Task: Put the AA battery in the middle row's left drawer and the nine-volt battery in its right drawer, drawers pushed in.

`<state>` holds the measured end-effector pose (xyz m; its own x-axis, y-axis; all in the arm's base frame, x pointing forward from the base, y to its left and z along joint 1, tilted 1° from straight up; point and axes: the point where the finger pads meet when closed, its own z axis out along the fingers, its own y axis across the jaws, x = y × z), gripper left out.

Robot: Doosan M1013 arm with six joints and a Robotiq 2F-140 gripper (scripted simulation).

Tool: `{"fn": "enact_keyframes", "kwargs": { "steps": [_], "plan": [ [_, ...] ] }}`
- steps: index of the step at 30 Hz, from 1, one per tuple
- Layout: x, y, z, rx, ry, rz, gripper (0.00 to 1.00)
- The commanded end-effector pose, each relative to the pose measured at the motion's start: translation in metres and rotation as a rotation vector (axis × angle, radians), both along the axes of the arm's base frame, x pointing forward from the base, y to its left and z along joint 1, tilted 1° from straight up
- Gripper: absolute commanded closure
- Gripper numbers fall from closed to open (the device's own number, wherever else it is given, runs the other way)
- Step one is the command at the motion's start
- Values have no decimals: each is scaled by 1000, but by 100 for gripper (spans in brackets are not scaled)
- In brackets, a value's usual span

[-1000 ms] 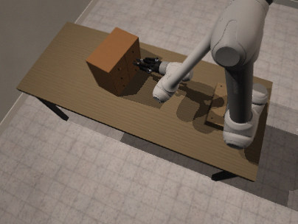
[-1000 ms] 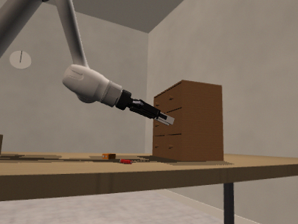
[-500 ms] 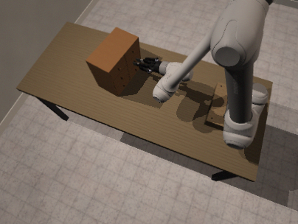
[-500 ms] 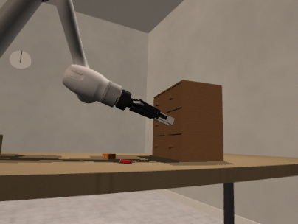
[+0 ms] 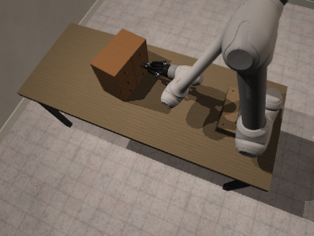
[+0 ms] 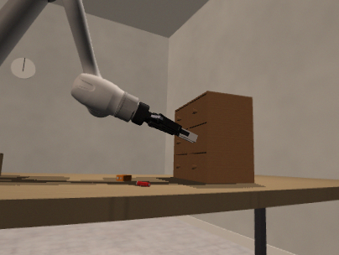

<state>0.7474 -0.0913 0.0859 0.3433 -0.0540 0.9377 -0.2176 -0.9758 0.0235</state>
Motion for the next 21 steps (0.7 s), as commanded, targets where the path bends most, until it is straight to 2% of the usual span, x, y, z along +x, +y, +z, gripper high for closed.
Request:
{"fn": "enact_keyframes", "kwargs": {
  "steps": [1,21],
  "plan": [
    [0,0,0,0,0,0,92],
    [-2,0,0,0,0,0,92]
  ]
}}
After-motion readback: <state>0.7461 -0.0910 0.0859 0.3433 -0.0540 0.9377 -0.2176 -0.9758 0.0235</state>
